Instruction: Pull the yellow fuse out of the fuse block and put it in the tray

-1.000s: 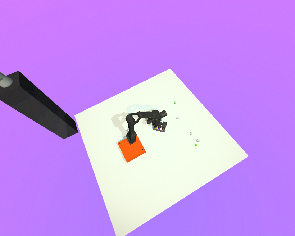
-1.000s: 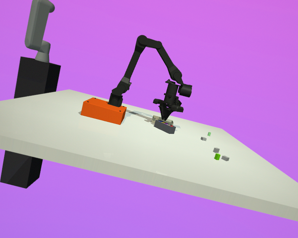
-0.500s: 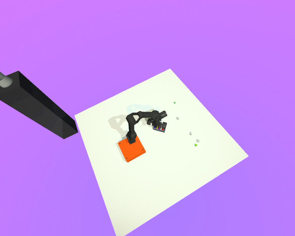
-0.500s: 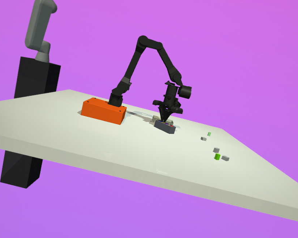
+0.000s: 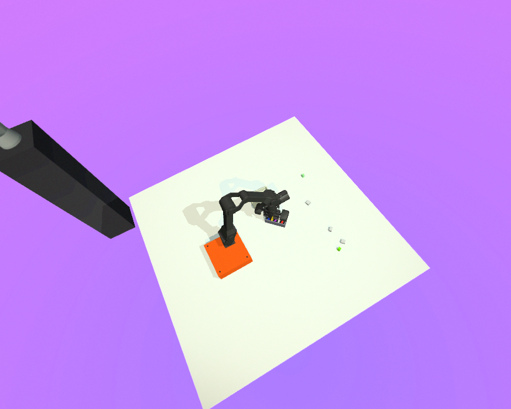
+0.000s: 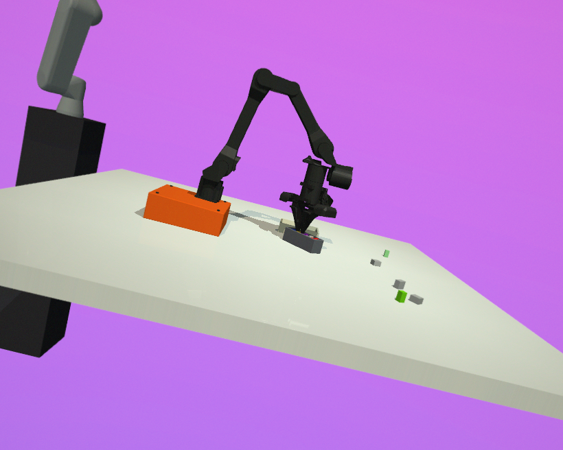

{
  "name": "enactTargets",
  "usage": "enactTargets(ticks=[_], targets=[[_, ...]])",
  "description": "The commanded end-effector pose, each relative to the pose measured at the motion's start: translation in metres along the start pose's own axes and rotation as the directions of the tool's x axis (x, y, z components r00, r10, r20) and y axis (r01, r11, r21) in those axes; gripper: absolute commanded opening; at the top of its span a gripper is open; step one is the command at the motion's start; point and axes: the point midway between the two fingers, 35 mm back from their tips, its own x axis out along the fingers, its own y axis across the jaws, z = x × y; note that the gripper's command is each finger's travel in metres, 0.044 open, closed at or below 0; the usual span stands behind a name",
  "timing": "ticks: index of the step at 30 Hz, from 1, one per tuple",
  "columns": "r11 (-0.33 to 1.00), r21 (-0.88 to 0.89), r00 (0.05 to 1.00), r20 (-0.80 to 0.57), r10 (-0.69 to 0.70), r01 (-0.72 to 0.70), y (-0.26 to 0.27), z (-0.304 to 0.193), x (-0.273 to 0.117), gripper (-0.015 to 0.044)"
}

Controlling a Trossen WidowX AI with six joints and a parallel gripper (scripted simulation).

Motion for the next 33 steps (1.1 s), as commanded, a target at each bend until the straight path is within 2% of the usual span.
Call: enactTargets(ticks=[1,5,16,33], targets=[[1.000,-0.004,1.000,0.000,0.004,-0.004,0.0011,-0.0006,0.0038,0.0074],[1.000,-0.004,1.000,0.000,0.004,-0.004,0.0011,-0.0006,0.0038,0.0074],[1.000,0.000,1.000,-0.002,0.002,-0.002,0.0005,-0.0006,0.0026,0.0001],[1.000,-0.001,1.000,-0.002,0.002,-0.002,0.0003,-0.0002,-0.0040,0.0000]])
